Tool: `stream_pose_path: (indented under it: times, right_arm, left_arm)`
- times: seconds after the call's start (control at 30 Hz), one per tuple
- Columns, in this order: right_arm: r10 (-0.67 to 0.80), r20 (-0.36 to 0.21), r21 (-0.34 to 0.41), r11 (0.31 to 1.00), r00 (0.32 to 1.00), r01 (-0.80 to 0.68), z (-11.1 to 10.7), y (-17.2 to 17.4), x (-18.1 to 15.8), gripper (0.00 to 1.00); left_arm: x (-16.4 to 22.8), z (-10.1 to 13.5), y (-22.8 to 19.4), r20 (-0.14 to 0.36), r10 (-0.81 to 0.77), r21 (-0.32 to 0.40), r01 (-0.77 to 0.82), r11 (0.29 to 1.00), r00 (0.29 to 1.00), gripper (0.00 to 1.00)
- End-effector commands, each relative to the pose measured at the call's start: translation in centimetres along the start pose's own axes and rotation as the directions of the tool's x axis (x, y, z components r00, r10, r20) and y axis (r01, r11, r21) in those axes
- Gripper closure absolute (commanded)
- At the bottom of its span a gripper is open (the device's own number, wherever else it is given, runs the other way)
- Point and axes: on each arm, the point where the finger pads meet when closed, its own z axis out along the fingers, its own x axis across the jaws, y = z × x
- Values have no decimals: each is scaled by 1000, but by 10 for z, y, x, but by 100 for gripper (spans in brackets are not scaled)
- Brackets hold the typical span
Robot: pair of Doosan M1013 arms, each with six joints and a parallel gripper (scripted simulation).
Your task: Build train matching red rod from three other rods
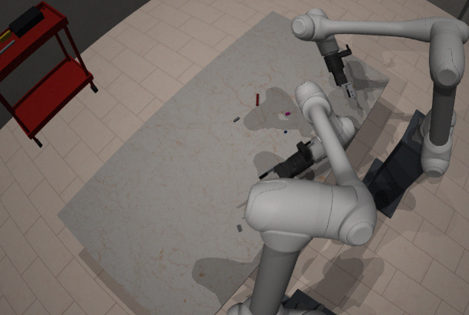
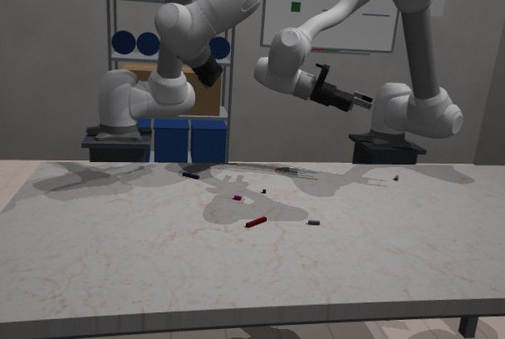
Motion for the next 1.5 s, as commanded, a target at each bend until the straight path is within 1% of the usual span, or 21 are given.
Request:
stream_pose_path:
  times: [0.0, 0.73, 1.1, 1.3, 1.47]
  right_arm:
    - [-1, 0, -1, 1000, 1000, 1, 0, 0, 1, 0]
    - [-1, 0, -1, 1000, 1000, 1, 0, 0, 1, 0]
    - [-1, 0, -1, 1000, 1000, 1, 0, 0, 1, 0]
    - [-1, 0, -1, 1000, 1000, 1, 0, 0, 1, 0]
    - [-1, 0, -1, 1000, 1000, 1, 0, 0, 1, 0]
  left_arm:
    - [0, 0, -1, -1, -1, 0, 1, 1000, 1000, 0]
    - [0, 1, -1, 1, -2, -1, 2, 1000, 1000, 0]
    - [0, 11, -3, 20, -10, -9, 11, 1000, 1000, 0]
    - [0, 29, -6, 53, -25, -22, 26, 999, 998, 0]
    - [-1, 53, -10, 97, -43, -38, 47, 998, 994, 0]
